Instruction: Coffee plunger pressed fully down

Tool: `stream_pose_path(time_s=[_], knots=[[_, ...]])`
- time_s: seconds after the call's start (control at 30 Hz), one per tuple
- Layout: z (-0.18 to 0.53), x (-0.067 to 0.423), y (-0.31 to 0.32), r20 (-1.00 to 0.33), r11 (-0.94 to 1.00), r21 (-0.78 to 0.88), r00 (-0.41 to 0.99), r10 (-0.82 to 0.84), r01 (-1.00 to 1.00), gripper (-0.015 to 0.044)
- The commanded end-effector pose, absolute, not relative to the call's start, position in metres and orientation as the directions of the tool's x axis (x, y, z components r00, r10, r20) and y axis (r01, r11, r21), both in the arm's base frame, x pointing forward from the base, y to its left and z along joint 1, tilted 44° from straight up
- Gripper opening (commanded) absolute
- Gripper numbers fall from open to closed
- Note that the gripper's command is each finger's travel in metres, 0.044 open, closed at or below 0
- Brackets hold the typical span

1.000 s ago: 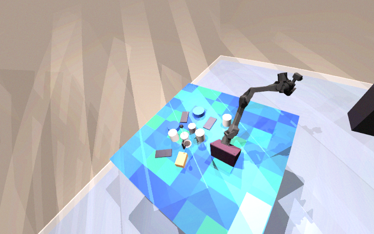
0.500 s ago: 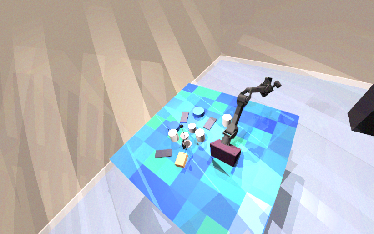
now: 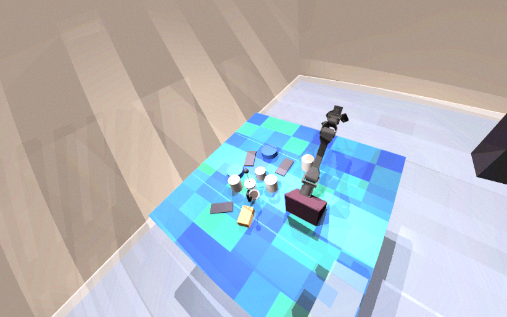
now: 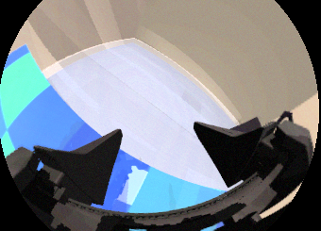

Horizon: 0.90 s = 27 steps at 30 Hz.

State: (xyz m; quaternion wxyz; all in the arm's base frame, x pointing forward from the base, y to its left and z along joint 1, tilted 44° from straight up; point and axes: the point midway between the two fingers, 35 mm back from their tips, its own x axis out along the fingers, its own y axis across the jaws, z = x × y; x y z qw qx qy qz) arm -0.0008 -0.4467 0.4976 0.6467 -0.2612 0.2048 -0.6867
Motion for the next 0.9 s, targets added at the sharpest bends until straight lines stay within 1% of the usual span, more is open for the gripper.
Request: stream_pose_path(time_s=[0.0, 0.13, 0.27, 0.4, 0.63, 0.87], knots=[[0.475, 0.061, -0.446, 0.031, 0.044, -0.599, 0.078, -0.996, 0.8, 0.044], [0.45, 0.127, -0.436, -0.039, 0.185, -0.574, 0.199, -0.979, 0.798, 0.044], [0.436, 0.158, -0.427, -0.075, 0.256, -0.55, 0.258, -0.963, 0.795, 0.044], [0.408, 0.217, -0.403, -0.151, 0.376, -0.513, 0.351, -0.924, 0.772, 0.044], [0.36, 0.313, -0.334, -0.276, 0.575, -0.46, 0.507, -0.817, 0.676, 0.044], [0.309, 0.381, -0.241, -0.397, 0.726, -0.438, 0.61, -0.686, 0.53, 0.044]])
